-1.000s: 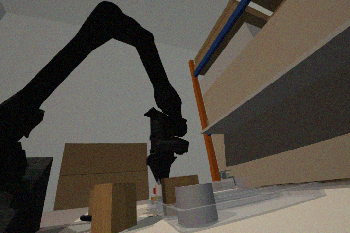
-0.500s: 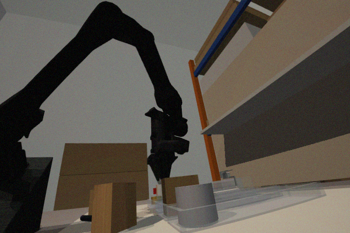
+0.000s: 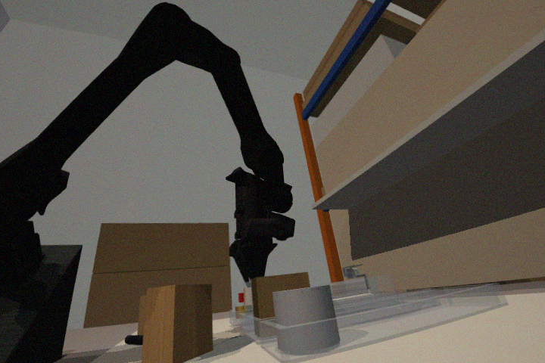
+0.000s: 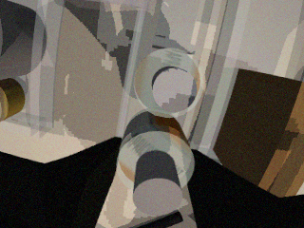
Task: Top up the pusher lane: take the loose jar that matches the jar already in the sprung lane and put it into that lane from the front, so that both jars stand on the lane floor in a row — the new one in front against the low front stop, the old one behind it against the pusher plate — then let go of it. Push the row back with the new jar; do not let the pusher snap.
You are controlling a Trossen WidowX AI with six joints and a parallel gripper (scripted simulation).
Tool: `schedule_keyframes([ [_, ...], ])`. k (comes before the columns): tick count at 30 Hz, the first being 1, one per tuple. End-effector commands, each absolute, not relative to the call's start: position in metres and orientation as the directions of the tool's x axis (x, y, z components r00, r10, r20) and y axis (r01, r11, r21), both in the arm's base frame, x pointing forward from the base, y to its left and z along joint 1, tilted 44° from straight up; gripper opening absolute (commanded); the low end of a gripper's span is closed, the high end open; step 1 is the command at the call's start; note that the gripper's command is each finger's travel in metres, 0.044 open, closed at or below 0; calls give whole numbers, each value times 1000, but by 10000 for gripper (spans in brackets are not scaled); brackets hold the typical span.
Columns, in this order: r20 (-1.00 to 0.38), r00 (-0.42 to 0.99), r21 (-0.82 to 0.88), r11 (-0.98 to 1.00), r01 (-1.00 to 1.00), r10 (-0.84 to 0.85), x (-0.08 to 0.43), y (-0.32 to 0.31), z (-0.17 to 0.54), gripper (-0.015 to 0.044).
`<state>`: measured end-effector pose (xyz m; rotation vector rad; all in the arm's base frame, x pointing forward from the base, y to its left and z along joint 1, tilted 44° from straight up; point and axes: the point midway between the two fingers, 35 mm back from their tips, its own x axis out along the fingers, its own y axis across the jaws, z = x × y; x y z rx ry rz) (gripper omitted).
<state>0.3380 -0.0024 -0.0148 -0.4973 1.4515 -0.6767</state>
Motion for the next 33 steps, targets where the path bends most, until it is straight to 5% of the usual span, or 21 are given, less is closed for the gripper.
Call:
schedule_keyframes([
  [1, -722, 11, -685, 717, 129, -692, 344, -3, -13, 0],
  [33, -722, 11, -685, 717, 129, -692, 346, -3, -12, 0],
])
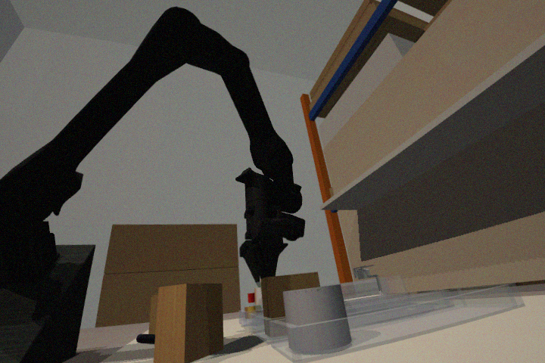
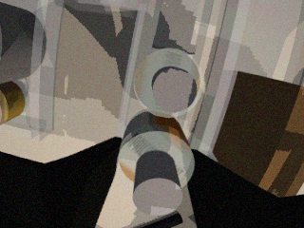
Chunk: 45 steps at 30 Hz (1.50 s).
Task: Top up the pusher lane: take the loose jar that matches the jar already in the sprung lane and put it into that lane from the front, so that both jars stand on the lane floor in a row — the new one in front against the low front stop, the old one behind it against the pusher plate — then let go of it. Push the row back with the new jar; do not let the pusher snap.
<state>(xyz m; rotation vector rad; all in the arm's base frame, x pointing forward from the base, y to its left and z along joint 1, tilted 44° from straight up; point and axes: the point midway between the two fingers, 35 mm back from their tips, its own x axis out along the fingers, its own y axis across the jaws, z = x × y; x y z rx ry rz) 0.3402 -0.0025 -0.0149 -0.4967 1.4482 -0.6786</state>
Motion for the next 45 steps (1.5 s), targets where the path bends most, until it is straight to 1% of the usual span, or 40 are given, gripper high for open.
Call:
schedule_keyframes([
  [1, -722, 11, -685, 717, 129, -692, 346, -3, -12, 0],
  [45, -721, 11, -686, 716, 129, -693, 345, -14, -24, 0],
])
